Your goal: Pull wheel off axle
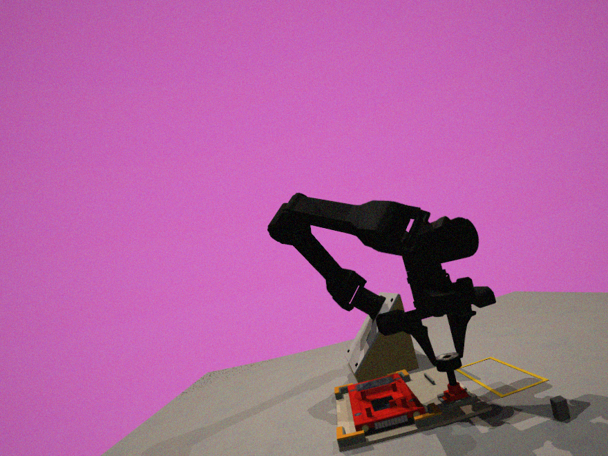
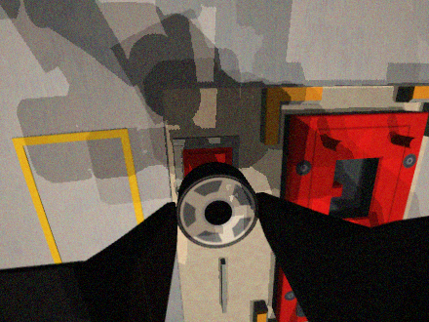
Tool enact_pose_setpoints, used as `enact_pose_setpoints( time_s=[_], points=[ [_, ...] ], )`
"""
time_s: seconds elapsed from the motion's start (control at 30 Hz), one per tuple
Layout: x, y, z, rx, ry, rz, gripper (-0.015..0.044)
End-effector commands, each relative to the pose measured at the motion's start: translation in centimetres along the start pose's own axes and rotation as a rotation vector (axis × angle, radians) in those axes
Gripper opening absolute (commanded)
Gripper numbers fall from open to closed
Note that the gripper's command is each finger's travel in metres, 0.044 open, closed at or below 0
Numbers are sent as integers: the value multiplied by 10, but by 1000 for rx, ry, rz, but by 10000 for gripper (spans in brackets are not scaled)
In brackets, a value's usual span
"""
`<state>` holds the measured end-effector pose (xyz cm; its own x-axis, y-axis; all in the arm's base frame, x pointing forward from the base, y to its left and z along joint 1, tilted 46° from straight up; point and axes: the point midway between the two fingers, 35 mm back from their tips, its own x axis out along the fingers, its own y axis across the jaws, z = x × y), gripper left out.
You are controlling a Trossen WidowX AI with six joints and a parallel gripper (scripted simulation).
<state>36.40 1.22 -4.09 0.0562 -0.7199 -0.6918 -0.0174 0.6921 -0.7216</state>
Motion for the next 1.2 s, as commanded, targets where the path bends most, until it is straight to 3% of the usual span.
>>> enact_pose_setpoints(
  time_s=[0.0,0.53,0.83,0.93,1.17],
  points=[
    [-2,1,0,6,-1,3,0],
    [-8,1,0,6,-2,2,0],
    [-41,0,-3,5,-2,3,0],
    [-34,1,-4,-5,0,-4,0],
    [-38,34,-17,-3,-2,6,0]
  ],
)
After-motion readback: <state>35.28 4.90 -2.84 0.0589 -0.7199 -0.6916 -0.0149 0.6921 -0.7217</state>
